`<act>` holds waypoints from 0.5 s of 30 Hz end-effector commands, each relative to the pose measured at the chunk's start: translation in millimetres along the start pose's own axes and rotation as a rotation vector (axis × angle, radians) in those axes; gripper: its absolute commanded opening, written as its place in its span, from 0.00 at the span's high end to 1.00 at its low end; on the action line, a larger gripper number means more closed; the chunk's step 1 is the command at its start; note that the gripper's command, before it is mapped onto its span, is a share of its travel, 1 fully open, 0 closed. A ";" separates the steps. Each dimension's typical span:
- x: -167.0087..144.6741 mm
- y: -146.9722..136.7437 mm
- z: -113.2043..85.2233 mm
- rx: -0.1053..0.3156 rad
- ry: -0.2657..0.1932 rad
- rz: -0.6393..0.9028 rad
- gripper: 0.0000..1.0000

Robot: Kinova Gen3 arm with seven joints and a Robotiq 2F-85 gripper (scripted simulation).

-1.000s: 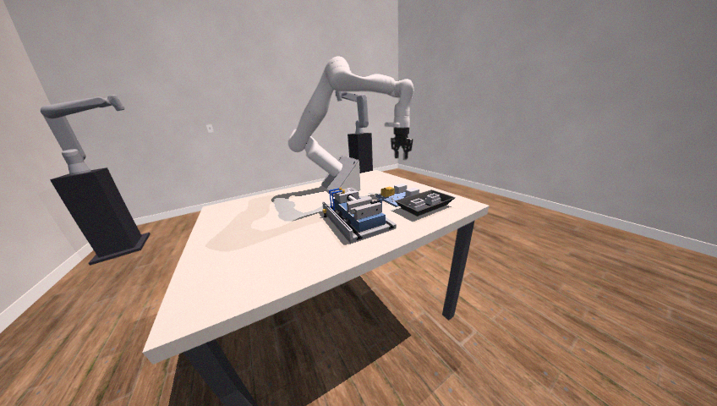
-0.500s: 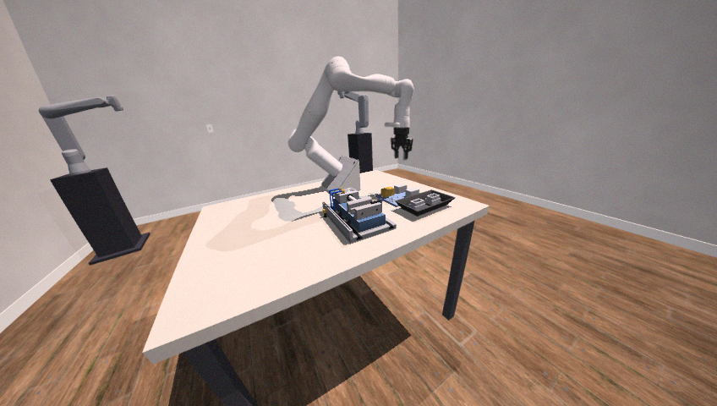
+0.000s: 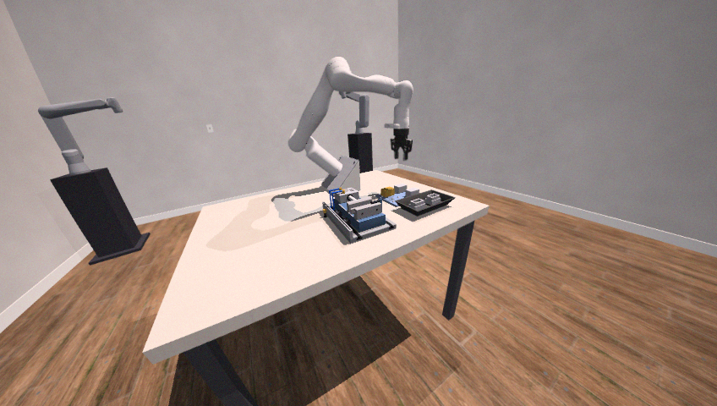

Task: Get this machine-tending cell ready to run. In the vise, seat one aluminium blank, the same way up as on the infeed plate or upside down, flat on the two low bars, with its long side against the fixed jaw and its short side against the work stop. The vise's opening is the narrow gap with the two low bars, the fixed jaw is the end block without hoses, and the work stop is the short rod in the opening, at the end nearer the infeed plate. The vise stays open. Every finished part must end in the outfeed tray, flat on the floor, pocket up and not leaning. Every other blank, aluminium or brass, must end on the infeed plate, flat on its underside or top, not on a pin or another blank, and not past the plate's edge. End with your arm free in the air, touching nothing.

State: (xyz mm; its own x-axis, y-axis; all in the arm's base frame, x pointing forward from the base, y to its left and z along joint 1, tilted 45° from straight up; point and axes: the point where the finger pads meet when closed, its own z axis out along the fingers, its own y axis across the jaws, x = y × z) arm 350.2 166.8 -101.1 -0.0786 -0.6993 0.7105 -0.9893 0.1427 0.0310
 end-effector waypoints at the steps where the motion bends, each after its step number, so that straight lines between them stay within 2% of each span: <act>1: -0.5 -2.2 9.4 0.003 -0.003 0.011 0.33; 15: -0.4 -1.9 52.5 0.002 -0.002 0.010 0.33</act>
State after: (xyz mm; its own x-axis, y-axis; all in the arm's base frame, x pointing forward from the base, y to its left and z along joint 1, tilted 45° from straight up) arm 345.4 139.0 -129.6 -0.0797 -0.7004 0.7093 -0.9894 0.1423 0.0293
